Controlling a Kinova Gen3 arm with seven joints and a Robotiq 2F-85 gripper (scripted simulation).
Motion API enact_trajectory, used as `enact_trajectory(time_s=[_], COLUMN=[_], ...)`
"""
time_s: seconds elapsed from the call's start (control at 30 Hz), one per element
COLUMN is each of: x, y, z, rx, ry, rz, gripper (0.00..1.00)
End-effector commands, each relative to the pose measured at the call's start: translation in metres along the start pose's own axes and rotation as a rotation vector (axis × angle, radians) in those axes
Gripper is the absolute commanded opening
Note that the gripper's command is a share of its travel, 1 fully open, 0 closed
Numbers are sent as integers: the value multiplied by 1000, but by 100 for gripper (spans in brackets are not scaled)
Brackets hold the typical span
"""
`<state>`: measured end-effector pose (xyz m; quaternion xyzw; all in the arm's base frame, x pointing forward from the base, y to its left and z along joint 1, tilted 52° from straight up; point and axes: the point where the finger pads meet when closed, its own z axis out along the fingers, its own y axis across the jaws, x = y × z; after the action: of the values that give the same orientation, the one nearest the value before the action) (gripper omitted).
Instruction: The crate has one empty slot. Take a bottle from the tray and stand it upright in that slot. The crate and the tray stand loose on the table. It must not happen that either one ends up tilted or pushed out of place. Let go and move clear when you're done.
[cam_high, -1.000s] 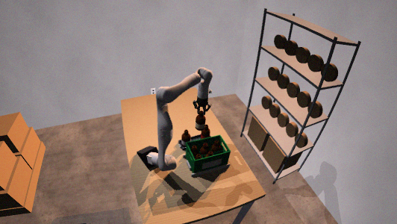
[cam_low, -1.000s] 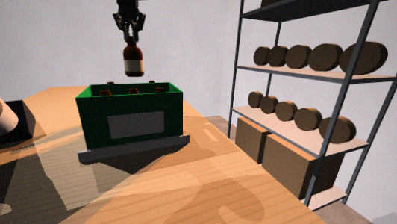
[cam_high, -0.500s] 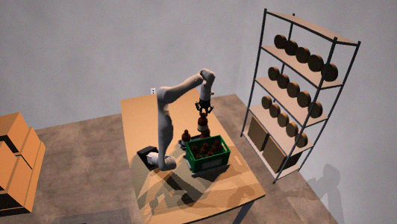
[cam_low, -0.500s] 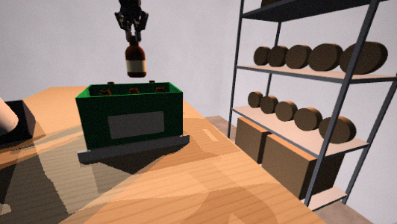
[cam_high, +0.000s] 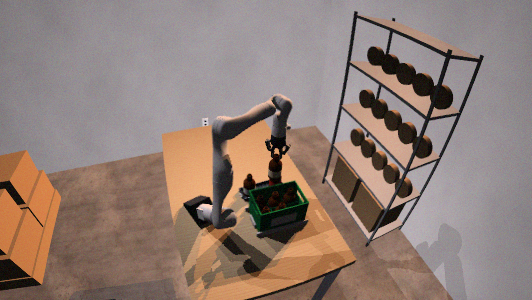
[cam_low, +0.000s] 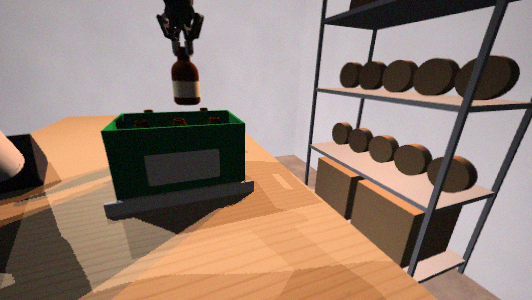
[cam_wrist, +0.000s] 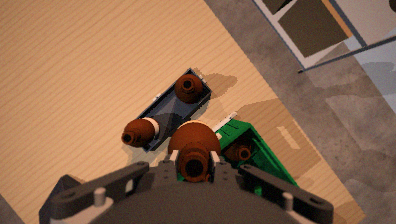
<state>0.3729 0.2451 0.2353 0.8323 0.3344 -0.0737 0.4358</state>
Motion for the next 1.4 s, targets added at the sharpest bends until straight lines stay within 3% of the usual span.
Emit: enact_trajectory(time_s=[0.0,1.37], x=[-3,-52], y=[6,85], z=[-1,-1], rx=[0,0], ry=[5,5], rz=[-5,-5], gripper=[0,0])
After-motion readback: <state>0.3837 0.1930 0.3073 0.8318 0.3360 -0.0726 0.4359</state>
